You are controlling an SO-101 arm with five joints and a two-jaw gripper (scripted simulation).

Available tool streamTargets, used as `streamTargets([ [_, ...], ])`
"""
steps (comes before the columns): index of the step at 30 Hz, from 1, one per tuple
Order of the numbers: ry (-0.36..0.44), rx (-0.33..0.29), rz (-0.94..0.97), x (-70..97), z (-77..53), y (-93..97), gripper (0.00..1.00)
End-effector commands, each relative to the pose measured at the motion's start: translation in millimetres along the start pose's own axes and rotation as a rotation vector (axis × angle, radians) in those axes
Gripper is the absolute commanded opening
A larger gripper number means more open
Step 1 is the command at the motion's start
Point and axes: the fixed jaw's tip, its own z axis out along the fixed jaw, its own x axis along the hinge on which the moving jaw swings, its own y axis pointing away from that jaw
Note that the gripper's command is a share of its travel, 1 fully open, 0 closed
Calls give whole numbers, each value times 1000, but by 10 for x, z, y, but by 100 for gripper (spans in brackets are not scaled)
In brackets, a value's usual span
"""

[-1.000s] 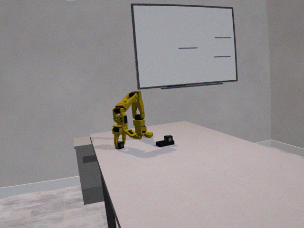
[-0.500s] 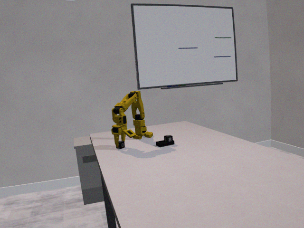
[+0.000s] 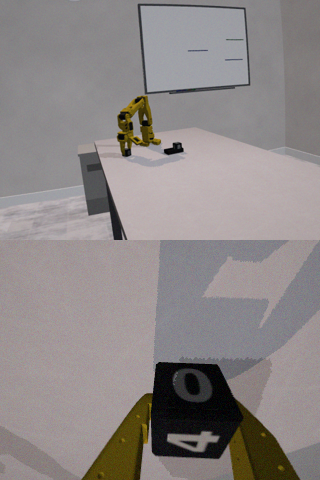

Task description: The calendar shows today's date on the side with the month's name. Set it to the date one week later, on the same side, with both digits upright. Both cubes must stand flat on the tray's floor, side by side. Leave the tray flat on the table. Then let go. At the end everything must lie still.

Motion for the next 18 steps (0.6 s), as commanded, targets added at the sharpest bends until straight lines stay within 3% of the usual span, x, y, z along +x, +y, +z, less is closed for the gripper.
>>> streamTargets([
  [1, -5, 41, 11, 5, -62, -78, 15],
  [10, -5, 41, 11, 5, -62, -78, 1],
  [18, -5, 41, 11, 5, -67, -78, 0],
])
